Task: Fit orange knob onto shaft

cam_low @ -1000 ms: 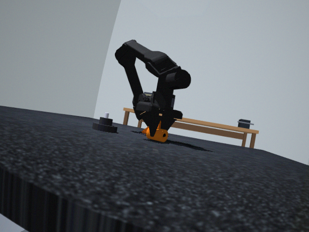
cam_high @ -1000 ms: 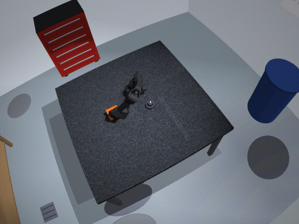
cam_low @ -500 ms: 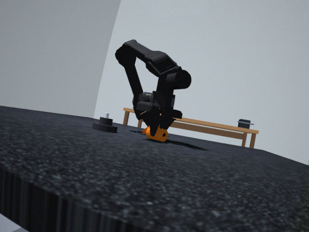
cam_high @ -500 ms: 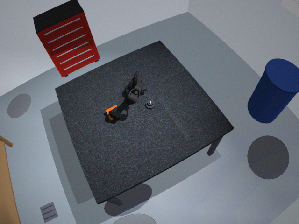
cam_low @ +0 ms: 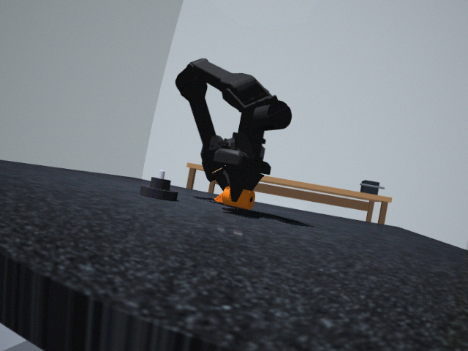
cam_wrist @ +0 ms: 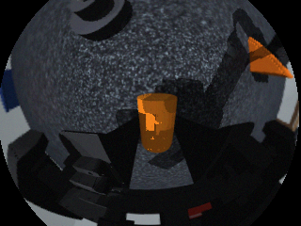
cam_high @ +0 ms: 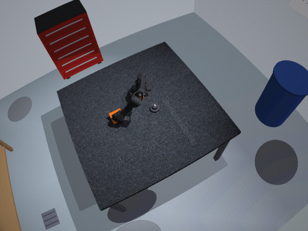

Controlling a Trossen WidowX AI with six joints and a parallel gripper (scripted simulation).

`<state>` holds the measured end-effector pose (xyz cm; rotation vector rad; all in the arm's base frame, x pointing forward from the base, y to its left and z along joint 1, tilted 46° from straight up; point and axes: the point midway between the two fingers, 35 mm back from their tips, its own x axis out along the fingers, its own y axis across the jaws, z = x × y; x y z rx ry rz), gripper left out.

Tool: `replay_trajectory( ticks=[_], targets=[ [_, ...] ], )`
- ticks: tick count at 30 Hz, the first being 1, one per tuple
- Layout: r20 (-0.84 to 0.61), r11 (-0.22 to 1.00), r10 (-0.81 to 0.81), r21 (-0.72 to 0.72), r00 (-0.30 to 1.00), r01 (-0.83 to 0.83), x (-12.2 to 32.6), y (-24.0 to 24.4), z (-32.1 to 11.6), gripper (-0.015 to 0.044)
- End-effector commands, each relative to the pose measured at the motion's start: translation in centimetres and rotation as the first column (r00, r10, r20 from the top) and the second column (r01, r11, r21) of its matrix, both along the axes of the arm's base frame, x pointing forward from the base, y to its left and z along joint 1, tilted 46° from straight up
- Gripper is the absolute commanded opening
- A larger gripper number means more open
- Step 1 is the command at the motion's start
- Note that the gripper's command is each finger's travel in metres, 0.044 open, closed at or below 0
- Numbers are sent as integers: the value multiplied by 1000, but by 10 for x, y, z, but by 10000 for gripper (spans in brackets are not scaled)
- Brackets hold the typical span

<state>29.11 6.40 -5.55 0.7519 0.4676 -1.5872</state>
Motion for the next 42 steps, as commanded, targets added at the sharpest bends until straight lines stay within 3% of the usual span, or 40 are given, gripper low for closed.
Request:
replay_trajectory(
  ticks=[1,12,25,33,42],
  targets=[
    [-84,996,86,12,993,-85,1,2,1,179],
    [-197,980,199,34,960,-197,1,2,1,179],
    [-462,877,470,149,752,-457,1,2,1,179],
    [-498,853,507,174,704,-492,1,2,1,179],
    [-617,735,635,298,465,-609,1,2,1,179]
  ],
)
